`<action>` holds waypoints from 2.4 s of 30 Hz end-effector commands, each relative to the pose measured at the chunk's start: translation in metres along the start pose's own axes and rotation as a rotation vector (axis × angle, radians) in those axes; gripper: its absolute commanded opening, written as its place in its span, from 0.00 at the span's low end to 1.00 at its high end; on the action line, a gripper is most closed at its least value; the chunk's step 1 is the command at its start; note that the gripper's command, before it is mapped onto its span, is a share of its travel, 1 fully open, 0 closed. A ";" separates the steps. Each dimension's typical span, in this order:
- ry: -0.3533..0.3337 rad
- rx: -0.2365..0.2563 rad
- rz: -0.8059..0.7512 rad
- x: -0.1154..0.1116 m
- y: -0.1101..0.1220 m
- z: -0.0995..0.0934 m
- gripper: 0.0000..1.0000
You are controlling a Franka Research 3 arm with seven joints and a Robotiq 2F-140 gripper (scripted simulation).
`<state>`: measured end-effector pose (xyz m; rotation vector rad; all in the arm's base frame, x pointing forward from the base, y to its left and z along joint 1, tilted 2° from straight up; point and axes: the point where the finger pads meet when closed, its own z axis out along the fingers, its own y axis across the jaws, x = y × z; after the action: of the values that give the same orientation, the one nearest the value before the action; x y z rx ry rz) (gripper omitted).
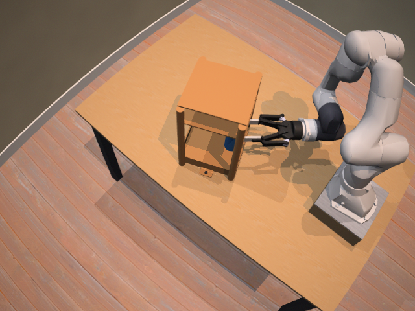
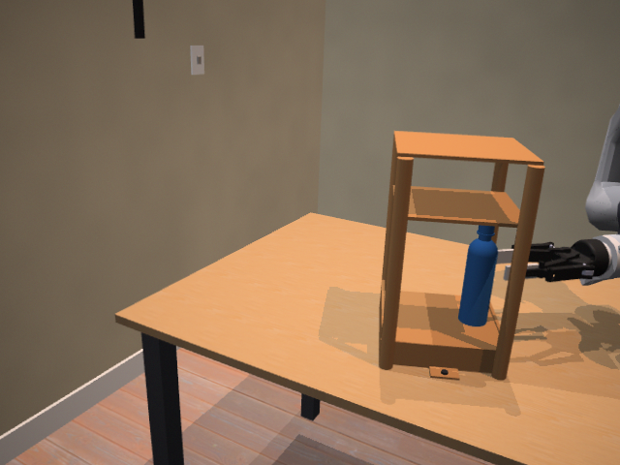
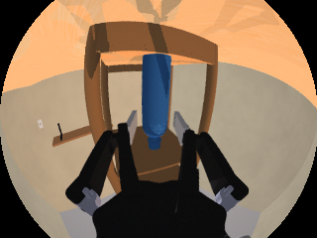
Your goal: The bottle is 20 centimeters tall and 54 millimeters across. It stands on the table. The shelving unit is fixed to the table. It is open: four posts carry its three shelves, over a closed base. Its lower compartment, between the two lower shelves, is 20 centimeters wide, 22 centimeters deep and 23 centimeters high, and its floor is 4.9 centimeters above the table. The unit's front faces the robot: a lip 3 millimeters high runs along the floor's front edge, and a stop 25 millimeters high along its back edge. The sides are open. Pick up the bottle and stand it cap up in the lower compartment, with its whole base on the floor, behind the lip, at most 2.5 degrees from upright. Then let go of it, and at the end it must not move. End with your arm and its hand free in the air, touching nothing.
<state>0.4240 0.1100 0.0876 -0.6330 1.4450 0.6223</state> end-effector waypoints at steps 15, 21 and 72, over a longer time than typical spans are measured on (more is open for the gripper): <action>-0.003 0.000 -0.007 -0.001 0.000 -0.020 0.44; -0.003 0.000 -0.007 -0.001 0.000 -0.036 0.44; -0.003 0.000 -0.007 -0.007 0.000 -0.099 0.44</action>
<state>0.3558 0.0388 0.0877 -0.6427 1.4405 0.6109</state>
